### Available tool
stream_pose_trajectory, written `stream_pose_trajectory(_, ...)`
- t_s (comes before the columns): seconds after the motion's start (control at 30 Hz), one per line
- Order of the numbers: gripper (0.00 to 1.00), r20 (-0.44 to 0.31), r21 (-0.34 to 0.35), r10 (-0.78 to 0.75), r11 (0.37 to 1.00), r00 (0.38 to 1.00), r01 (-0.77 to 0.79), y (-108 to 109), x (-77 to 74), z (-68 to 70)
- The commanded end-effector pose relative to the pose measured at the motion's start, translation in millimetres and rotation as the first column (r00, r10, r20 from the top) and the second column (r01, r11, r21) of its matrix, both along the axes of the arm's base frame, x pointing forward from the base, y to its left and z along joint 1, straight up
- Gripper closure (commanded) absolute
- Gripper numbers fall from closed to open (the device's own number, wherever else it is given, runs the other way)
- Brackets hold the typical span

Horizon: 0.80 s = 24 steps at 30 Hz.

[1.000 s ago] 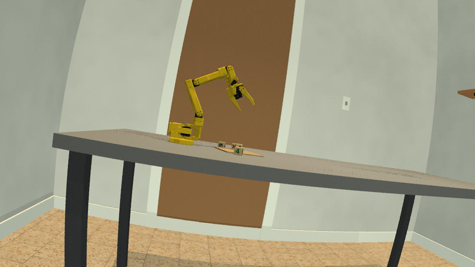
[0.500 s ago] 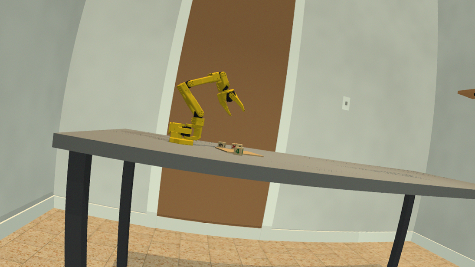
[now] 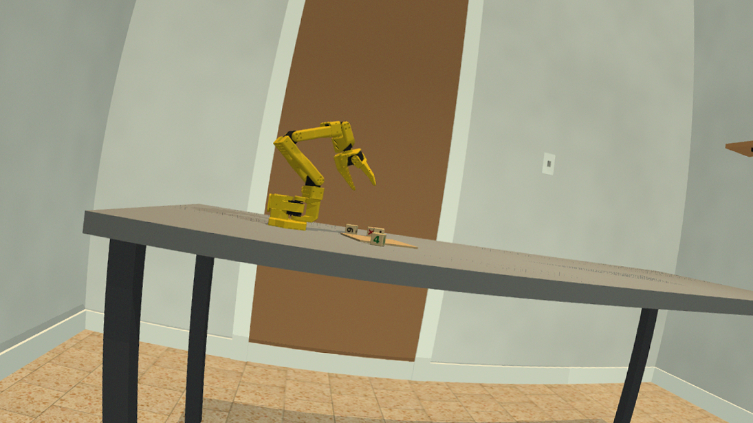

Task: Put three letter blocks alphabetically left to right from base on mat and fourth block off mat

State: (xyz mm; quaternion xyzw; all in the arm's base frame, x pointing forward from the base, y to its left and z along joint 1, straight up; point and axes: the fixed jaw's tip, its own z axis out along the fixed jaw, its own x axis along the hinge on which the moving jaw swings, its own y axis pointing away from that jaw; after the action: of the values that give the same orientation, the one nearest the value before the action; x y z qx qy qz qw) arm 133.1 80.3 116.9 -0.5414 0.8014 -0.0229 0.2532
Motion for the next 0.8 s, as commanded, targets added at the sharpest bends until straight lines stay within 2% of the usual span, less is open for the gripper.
stream_pose_trajectory(0.0, 0.68, 0.034, 0.027, -0.002, 1.000, 0.999, 0.001, 3, 2.0, 6.3)
stream_pose_trajectory(0.17, 0.68, -0.015, -0.001, -0.002, 1.000, 1.000, 0.002, 3, 2.0, -1.0)
stream_pose_trajectory(0.4, 0.68, -0.178, -0.094, -0.011, 0.996, 0.984, -0.006, 1, -0.5, -25.0)
stream_pose_trajectory(0.47, 0.68, -0.178, -0.094, -0.011, 0.996, 0.984, -0.006, 1, -0.5, -25.0)
stream_pose_trajectory(0.63, 0.68, -0.299, -0.163, -0.028, 0.986, 0.954, -0.022, -1, -5.0, -42.8)
stream_pose_trajectory(0.77, 0.68, -0.361, -0.197, -0.040, 0.980, 0.932, -0.034, -3, -8.3, -51.8)
